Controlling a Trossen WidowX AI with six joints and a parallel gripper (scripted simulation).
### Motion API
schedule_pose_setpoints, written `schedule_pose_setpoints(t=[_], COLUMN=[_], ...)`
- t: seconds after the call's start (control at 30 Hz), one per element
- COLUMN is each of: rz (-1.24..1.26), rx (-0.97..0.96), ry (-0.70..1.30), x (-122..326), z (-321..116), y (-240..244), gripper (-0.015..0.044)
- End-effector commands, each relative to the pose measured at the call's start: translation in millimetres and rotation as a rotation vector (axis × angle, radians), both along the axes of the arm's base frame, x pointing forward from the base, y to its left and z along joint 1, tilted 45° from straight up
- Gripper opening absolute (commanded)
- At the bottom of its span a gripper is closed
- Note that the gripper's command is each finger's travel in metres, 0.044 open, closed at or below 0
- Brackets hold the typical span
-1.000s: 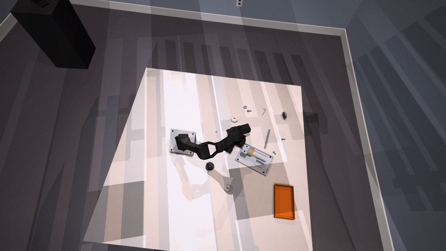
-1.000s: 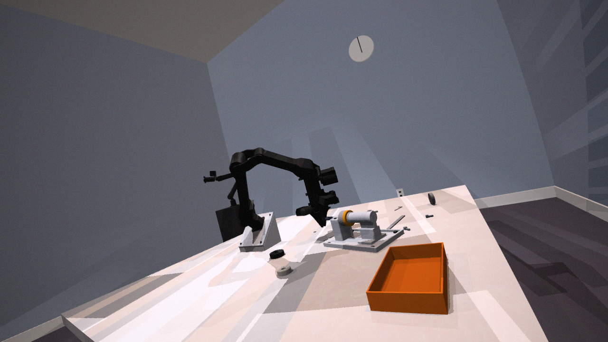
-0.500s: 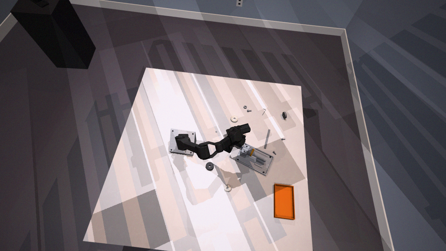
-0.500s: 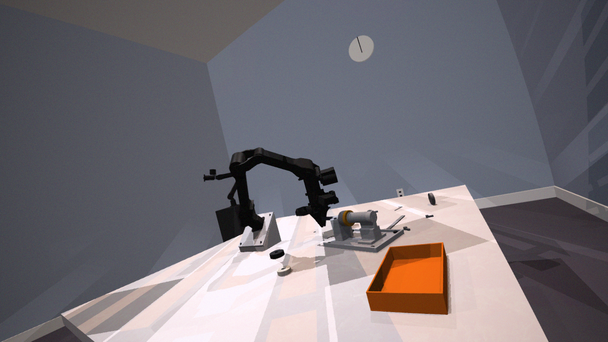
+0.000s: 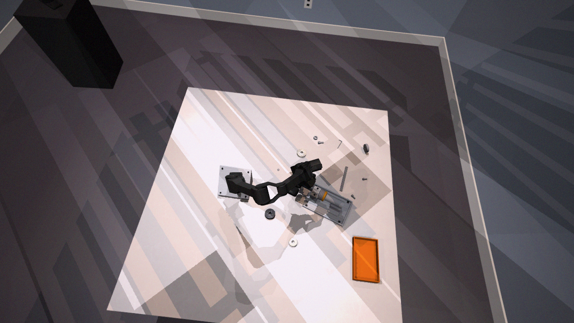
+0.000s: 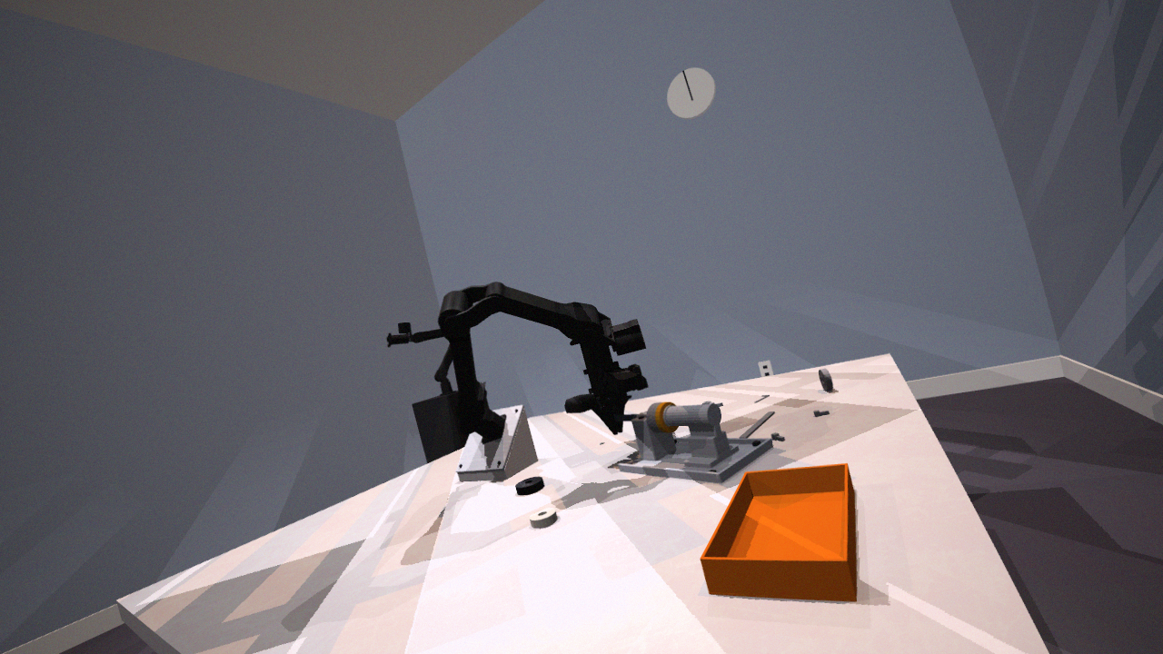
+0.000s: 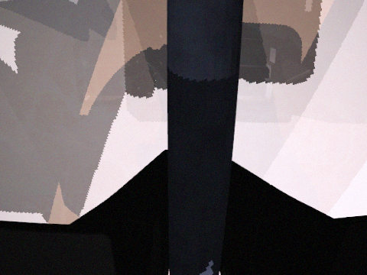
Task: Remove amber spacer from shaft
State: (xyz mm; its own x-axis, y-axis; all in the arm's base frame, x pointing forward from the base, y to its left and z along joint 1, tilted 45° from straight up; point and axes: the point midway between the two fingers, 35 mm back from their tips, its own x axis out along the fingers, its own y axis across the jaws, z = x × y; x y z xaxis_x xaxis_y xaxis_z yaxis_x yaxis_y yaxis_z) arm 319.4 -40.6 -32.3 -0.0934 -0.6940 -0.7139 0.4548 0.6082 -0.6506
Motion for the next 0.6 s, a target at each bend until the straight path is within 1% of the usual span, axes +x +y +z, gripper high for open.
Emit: schedule_pose_setpoints(t=[0.0,0.57], rz=[-0.002,-0.002], rx=[0.002,0.002], ry=[0.004,0.004], x=[-2.7,-4.5], z=[-0.9,-1.5], y=[0.8,1.6], gripper=[0.0000,0.0000])
